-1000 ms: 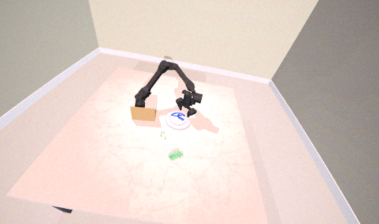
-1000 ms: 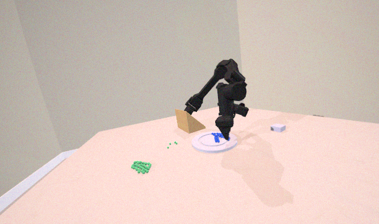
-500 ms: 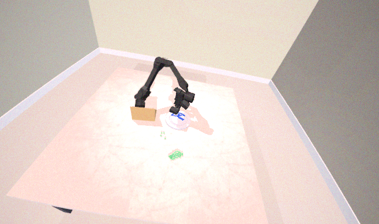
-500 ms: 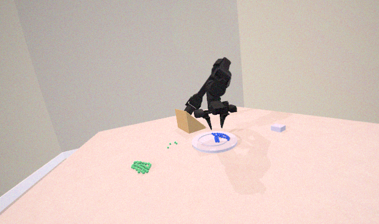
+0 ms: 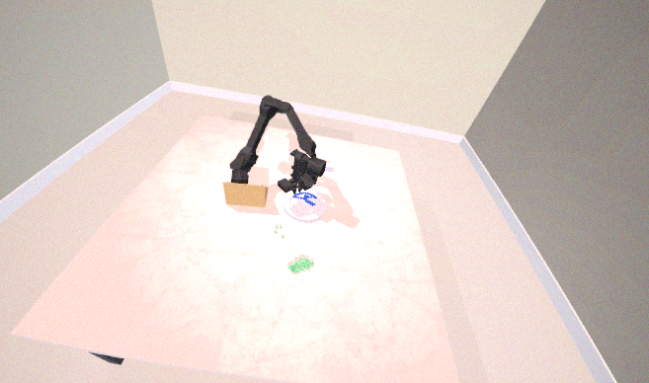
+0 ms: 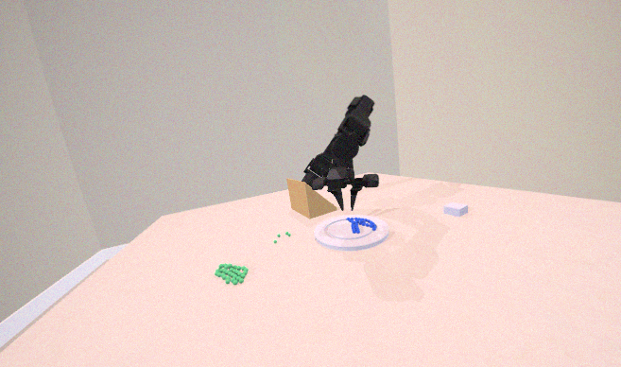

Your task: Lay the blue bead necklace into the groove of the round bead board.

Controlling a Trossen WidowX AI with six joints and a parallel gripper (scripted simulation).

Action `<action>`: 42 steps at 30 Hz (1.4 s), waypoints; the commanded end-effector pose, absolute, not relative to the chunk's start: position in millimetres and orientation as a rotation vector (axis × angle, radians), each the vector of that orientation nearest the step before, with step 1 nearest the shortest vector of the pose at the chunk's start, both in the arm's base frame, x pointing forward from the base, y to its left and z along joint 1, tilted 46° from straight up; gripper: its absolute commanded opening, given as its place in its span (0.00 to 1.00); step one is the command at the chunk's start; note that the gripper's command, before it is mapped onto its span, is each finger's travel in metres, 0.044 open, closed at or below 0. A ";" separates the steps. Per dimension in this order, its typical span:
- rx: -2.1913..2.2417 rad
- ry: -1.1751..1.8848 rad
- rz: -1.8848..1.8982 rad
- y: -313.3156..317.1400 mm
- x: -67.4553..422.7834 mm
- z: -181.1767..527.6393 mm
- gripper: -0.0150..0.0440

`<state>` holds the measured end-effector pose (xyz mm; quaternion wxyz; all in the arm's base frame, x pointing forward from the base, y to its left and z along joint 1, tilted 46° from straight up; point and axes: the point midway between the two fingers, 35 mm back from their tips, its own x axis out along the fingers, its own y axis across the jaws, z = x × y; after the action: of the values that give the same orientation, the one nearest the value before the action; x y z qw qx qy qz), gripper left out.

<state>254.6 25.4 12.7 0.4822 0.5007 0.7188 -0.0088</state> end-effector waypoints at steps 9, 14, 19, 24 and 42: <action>1.224 1.750 -0.022 31.3 254.7 6.5 0.46; 1.225 1.751 -0.023 37.2 254.1 1.0 0.46; 1.227 1.753 -0.023 43.1 253.2 -4.3 0.46; 1.229 1.755 -0.023 48.2 252.2 -8.7 0.46; 1.222 1.755 -0.022 46.5 252.8 -7.5 0.25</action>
<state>252.6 46.9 -7.8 0.4807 0.5009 0.7197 -0.0091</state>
